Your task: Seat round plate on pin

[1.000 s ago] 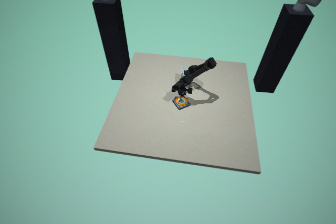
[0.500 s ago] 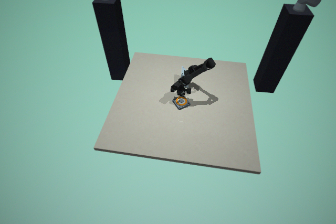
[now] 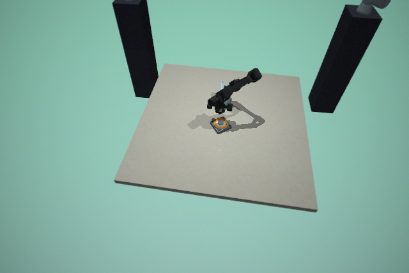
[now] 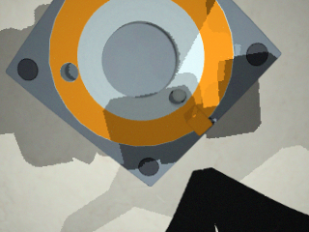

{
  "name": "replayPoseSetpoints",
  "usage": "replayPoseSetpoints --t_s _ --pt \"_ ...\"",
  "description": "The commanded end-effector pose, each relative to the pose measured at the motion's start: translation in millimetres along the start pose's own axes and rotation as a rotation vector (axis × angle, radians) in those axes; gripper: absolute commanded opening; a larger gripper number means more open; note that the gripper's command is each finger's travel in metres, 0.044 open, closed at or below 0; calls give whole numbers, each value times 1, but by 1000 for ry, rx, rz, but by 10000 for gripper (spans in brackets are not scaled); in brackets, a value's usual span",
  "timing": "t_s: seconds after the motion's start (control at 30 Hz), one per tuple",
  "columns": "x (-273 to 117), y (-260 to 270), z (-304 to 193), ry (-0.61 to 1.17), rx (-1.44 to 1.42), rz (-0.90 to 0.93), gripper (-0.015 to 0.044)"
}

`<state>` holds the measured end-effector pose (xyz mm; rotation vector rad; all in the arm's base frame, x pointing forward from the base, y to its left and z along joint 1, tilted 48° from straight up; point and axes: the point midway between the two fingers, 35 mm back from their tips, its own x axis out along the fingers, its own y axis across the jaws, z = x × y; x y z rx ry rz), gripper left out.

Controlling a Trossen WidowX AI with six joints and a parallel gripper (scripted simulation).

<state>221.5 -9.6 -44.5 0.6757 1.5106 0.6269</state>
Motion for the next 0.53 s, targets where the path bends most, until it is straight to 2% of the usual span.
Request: replayPoseSetpoints --t_s 0.0,0.03,0.5 --pt "-12 0 0 -1 -11 -6 0" --pt "-3 0 0 -3 -1 -1 0" --pt "-3 0 0 -3 -1 -1 0"
